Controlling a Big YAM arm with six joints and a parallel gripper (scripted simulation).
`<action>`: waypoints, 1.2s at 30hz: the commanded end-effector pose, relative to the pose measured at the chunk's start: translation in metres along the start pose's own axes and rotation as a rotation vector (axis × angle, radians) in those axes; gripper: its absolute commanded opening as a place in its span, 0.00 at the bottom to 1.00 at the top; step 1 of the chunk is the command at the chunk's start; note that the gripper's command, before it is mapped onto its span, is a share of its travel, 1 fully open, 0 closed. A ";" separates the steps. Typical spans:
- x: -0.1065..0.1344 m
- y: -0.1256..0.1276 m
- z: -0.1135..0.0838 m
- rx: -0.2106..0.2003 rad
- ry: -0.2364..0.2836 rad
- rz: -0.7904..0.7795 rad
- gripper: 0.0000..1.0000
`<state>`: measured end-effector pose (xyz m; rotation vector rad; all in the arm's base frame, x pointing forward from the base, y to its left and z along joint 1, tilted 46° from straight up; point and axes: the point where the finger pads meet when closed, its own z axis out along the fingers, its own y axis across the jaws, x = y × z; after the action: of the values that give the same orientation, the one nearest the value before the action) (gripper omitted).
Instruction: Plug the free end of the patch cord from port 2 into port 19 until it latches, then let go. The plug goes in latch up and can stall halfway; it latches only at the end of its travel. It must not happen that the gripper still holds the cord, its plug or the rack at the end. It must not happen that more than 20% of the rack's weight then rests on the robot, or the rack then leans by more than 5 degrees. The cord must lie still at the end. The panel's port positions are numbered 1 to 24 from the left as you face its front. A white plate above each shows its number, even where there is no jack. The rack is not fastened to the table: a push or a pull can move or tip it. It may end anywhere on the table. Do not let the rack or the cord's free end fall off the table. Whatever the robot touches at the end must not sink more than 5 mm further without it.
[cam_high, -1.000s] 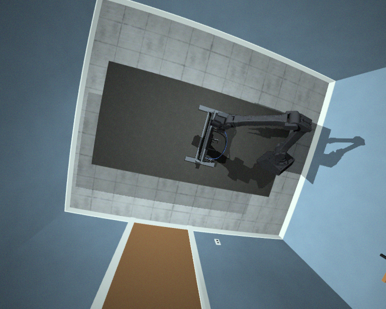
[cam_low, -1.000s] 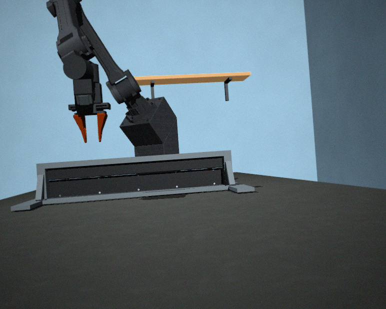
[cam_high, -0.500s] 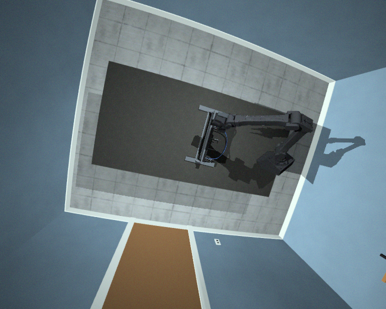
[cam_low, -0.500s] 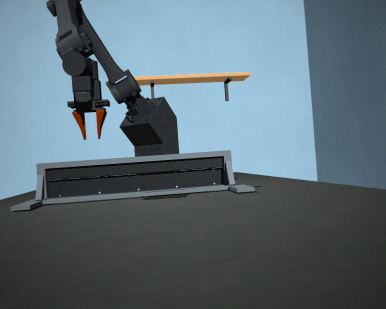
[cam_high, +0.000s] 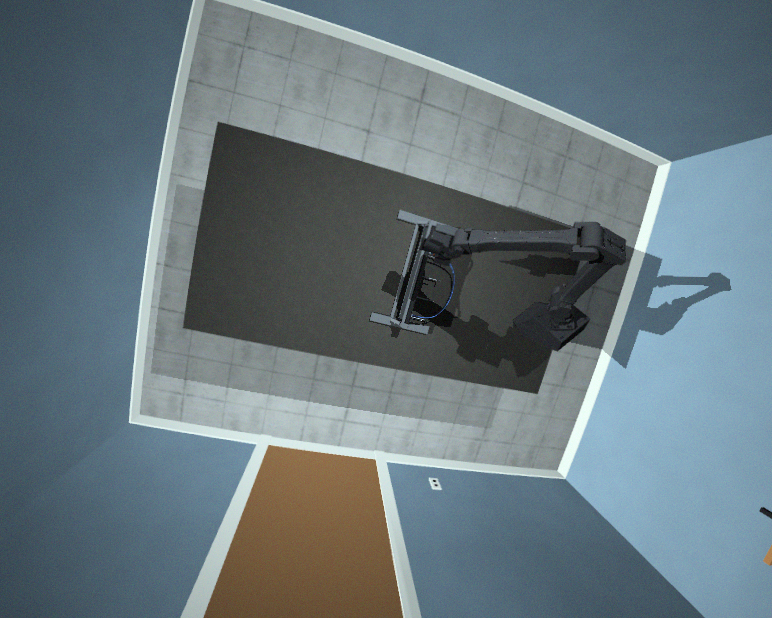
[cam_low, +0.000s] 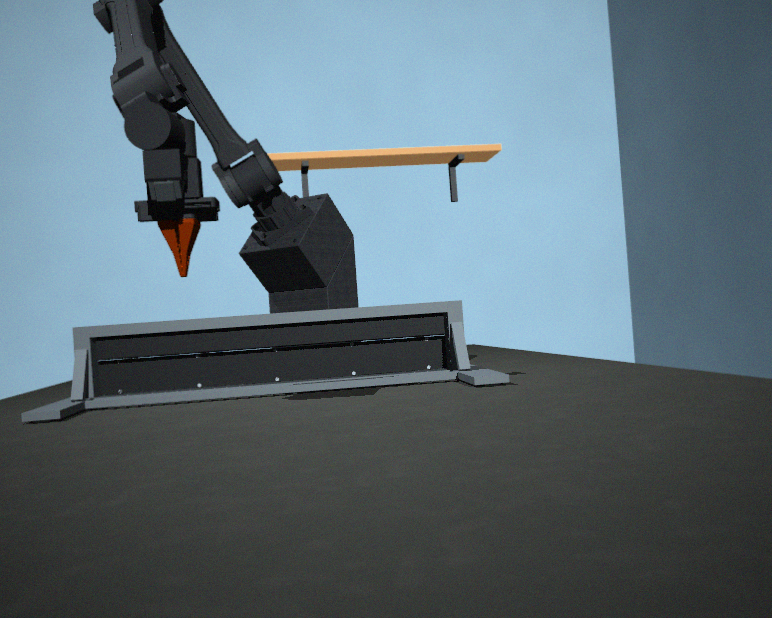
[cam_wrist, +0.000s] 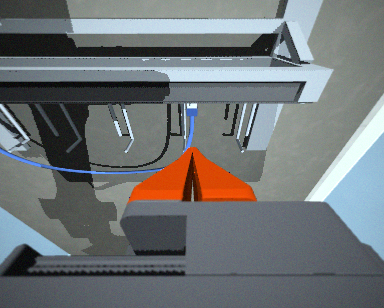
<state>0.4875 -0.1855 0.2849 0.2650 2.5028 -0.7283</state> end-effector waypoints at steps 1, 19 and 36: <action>-0.023 -0.010 -0.034 0.003 -0.073 0.032 0.00; -0.026 -0.010 -0.036 0.003 -0.079 0.033 0.00; -0.026 -0.012 -0.036 0.005 -0.078 0.036 0.00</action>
<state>0.4876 -0.1850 0.2848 0.2651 2.5032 -0.7277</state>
